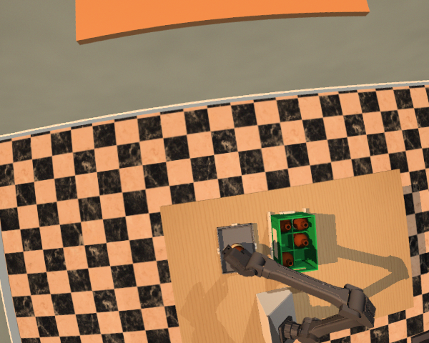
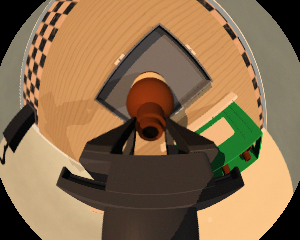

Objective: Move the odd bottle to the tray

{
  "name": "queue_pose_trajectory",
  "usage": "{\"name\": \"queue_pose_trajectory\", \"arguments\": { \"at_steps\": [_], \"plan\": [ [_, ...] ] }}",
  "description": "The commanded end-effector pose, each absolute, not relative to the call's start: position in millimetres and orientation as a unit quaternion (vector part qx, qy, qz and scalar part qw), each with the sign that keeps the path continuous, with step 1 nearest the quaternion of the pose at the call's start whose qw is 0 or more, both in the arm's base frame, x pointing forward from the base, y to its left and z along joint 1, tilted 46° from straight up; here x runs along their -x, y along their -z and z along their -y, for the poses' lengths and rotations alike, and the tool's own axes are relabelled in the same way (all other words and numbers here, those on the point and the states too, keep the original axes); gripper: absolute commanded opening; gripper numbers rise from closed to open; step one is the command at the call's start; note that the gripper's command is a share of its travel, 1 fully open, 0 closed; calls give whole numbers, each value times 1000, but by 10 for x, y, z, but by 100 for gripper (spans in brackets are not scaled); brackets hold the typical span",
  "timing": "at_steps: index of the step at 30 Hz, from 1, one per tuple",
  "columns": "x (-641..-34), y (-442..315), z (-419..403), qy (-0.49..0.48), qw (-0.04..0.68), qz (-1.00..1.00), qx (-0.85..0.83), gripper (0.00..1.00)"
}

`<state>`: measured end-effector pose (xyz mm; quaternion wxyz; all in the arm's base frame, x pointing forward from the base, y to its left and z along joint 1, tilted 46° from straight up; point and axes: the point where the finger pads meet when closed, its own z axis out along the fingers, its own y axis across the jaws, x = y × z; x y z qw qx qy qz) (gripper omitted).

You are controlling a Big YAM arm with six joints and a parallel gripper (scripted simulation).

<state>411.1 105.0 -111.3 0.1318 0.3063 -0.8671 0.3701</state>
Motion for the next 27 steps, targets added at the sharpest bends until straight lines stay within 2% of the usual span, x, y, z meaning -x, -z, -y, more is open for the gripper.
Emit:
{"name": "queue_pose_trajectory", "arguments": {
  "at_steps": [1,27],
  "plan": [
    [-4200,1130,-1056,-369,127,868,-305,0],
    [-4235,1037,-966,-367,119,872,-300,0]
  ]
}}
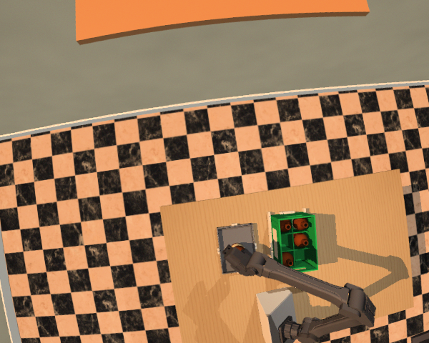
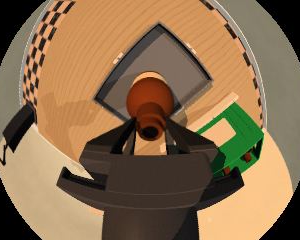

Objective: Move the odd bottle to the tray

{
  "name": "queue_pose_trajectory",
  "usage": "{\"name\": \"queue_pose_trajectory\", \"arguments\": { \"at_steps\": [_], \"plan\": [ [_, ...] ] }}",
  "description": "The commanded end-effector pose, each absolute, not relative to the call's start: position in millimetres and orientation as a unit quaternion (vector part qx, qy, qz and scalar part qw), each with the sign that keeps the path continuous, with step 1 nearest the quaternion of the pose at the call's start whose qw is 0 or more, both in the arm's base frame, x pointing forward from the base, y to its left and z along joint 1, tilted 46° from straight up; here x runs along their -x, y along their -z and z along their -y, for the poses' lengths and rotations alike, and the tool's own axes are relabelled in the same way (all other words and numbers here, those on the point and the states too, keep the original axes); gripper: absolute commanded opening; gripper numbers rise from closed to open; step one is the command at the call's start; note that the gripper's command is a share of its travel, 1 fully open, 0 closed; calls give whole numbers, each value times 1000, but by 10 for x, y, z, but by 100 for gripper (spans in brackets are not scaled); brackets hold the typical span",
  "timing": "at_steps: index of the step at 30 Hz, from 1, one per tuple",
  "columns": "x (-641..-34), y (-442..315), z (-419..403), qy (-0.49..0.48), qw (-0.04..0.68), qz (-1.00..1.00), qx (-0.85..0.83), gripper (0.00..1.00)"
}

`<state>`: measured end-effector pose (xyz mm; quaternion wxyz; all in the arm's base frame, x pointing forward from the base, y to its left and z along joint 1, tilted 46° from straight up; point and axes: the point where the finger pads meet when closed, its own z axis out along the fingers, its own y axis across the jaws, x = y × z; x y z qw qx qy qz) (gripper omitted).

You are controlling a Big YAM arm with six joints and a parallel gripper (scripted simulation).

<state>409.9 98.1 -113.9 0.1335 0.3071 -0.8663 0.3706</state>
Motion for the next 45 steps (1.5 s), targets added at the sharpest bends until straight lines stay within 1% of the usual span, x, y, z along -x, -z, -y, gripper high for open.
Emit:
{"name": "queue_pose_trajectory", "arguments": {
  "at_steps": [1,45],
  "plan": [
    [-4250,1031,-971,-367,117,873,-300,0],
    [-4242,1024,-1009,-367,115,872,-303,0]
  ]
}}
